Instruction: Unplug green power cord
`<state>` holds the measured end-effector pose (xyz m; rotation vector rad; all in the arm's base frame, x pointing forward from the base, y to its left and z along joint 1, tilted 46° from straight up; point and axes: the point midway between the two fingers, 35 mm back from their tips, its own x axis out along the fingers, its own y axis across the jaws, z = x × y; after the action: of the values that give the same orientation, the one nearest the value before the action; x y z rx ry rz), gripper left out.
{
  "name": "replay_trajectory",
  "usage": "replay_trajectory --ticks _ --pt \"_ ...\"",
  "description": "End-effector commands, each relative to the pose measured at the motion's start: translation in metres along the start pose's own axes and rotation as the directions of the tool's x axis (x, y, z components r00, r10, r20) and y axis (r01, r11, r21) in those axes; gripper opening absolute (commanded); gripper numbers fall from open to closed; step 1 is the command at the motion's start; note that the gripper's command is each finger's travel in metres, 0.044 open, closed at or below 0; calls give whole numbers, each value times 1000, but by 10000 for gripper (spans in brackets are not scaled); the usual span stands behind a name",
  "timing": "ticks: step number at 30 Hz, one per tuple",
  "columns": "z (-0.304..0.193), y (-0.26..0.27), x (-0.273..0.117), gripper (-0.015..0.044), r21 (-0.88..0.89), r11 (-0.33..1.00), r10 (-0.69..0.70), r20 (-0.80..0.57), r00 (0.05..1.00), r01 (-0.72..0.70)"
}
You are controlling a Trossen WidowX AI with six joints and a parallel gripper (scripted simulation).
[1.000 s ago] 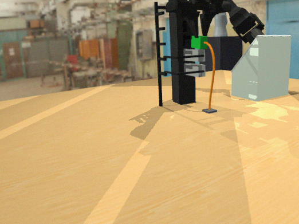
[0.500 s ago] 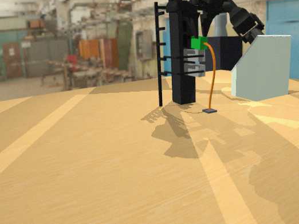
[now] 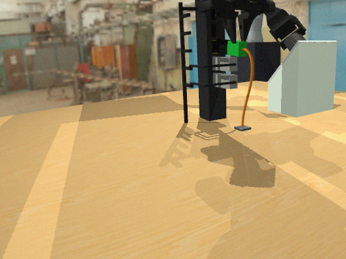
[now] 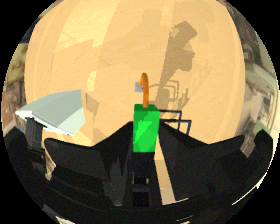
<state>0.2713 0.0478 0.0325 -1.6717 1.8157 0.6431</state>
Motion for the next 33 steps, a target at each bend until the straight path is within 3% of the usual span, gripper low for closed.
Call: replay_trajectory --ticks 1,11,16,33 --pt "-1 0 0 184 2 1000 -4 1 1000 4" --pt "19 -1 -5 440 2 1000 -4 4 1000 4" --pt "59 0 -13 440 3 1000 -4 5 1000 4" --pt "59 0 -13 440 3 1000 -4 5 1000 4"
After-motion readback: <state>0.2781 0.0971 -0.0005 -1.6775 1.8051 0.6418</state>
